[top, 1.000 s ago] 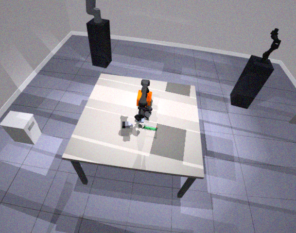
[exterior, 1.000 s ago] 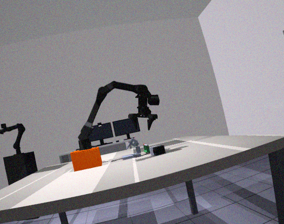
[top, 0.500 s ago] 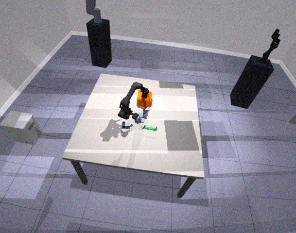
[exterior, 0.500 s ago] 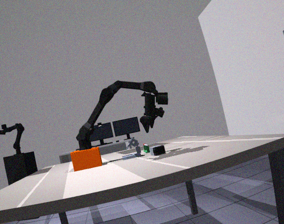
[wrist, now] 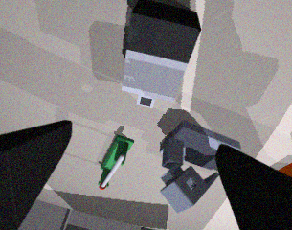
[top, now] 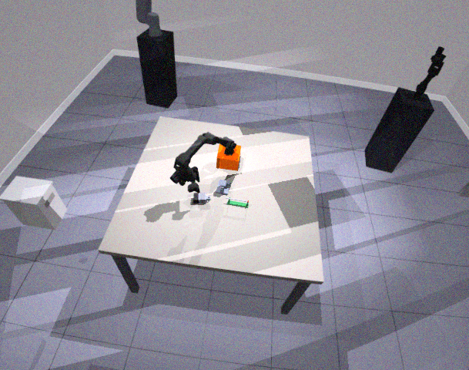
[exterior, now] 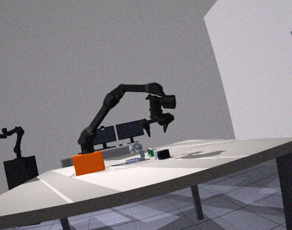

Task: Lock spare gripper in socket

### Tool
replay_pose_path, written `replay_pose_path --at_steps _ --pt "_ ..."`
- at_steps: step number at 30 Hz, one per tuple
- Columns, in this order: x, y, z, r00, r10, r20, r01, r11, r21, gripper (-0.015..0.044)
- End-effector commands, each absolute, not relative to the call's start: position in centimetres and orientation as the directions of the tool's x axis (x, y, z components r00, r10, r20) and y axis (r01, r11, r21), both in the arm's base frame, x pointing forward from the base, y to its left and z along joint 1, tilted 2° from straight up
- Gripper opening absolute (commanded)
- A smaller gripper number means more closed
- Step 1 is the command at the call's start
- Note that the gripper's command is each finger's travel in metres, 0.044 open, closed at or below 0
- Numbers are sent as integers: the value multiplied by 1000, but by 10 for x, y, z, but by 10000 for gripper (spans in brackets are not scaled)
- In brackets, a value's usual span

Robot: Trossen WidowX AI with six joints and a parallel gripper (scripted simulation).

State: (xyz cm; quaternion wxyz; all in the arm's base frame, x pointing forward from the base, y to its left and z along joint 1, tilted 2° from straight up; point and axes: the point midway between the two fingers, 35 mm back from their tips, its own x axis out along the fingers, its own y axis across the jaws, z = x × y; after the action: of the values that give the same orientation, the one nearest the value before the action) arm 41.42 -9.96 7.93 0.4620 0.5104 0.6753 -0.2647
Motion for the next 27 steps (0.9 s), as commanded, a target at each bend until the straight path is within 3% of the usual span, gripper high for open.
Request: replay_pose_path --at_steps 1,8,27 --pt "418 -97 70 -58 452 -890 937 332 108 440" --pt "422 -97 15 -102 472 -876 946 319 62 440" --pt "424 -97 -12 -103 473 -875 946 319 61 440"
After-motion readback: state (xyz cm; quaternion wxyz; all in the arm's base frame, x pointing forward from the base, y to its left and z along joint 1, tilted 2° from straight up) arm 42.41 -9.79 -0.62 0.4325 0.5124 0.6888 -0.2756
